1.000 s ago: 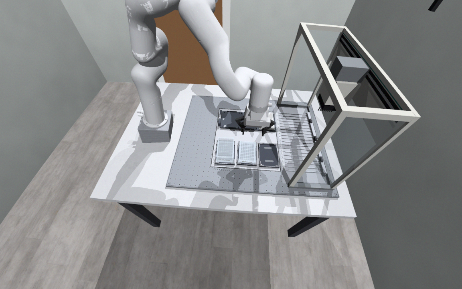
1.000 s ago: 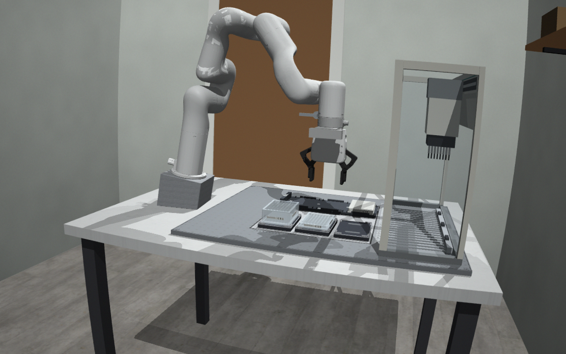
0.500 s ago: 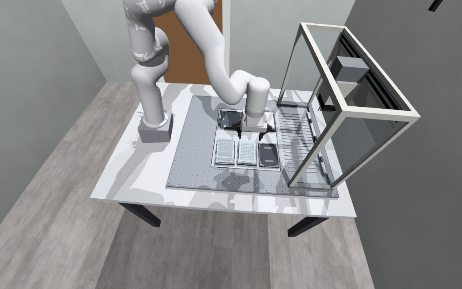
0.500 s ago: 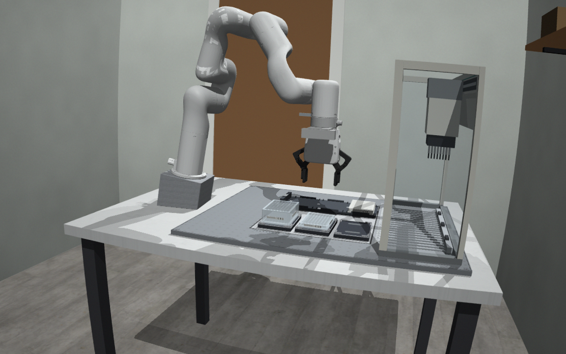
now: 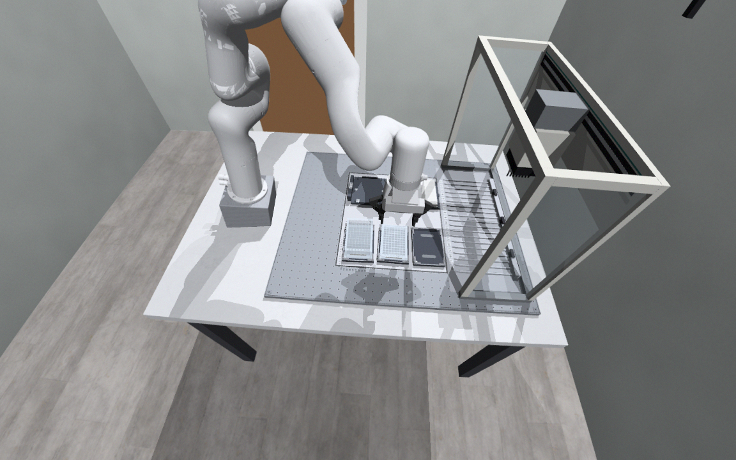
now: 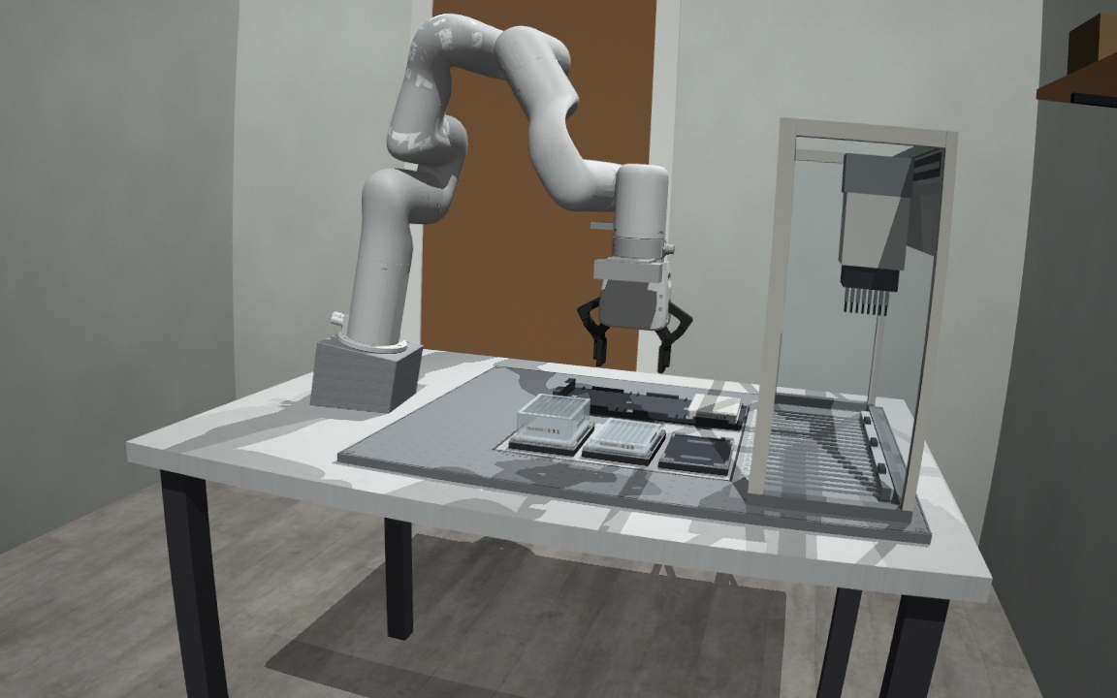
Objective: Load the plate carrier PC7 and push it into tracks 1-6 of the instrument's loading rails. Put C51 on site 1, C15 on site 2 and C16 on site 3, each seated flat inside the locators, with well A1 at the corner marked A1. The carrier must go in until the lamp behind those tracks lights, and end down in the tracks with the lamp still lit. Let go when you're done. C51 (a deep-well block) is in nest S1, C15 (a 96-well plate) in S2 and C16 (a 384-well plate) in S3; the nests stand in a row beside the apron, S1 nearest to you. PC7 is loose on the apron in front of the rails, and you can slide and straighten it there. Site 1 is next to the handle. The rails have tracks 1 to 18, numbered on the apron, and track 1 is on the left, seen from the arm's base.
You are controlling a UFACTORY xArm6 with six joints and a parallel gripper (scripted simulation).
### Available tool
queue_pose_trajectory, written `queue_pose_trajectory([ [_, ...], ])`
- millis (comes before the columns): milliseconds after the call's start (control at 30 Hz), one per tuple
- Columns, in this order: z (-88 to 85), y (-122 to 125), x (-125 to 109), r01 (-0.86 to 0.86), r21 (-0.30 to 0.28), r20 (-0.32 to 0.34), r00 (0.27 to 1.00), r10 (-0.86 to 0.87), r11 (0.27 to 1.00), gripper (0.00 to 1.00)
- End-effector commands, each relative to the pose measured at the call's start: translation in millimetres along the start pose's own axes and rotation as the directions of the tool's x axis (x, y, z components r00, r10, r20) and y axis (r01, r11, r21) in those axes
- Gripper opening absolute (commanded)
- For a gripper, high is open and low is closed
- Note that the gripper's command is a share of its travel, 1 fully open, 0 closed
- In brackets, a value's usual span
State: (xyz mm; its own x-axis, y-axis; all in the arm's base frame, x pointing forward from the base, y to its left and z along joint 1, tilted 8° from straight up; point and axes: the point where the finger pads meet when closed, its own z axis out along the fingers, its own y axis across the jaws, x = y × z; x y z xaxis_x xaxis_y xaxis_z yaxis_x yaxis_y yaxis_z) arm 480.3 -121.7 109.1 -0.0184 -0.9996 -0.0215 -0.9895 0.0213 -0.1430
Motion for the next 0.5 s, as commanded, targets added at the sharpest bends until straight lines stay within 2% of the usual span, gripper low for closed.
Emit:
queue_pose_trajectory([
  [0,5.5,-2,0,0.0,0.005,-0.001,1.0,0.0,1.0,1.0],
  [467,25.6,-2,0,0.0,0.005,-0.001,1.0,0.0,1.0,1.0],
])
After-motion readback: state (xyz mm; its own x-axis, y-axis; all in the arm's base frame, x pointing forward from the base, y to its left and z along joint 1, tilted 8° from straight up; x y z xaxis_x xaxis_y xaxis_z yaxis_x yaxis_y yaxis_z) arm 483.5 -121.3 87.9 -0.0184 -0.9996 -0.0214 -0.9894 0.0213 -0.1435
